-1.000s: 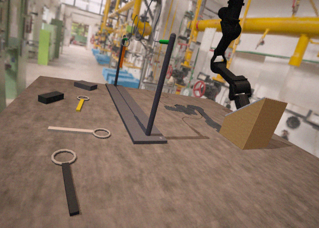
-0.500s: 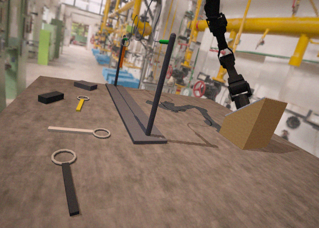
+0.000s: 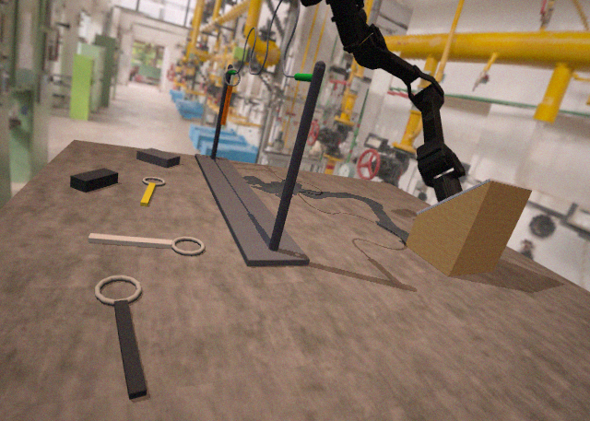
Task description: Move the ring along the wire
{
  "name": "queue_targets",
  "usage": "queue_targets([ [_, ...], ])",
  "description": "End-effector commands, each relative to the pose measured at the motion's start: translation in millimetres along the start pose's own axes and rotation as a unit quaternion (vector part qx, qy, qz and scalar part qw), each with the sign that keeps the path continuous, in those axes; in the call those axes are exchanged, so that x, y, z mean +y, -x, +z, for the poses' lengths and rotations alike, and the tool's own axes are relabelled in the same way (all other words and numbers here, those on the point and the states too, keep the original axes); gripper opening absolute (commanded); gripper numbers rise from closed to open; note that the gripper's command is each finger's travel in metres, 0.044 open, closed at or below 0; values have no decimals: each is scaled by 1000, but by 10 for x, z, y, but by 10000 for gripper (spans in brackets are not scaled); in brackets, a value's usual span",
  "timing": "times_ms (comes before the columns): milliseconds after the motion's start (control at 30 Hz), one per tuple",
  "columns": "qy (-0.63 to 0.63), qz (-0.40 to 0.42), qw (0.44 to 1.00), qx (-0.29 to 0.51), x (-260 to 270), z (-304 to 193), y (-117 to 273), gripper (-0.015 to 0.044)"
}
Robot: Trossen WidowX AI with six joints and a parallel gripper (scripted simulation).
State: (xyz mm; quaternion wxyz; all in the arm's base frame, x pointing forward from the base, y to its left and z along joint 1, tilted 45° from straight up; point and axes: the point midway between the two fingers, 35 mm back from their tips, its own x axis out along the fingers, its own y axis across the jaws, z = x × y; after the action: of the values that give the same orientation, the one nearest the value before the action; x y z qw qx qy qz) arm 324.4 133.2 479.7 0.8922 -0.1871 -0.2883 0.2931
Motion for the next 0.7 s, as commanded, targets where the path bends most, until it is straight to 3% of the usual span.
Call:
queue_targets([
  [0,50,-24,998,30,-367,-141,90,160],
  [667,229,-110,947,198,-1952,-664,1095,160],
])
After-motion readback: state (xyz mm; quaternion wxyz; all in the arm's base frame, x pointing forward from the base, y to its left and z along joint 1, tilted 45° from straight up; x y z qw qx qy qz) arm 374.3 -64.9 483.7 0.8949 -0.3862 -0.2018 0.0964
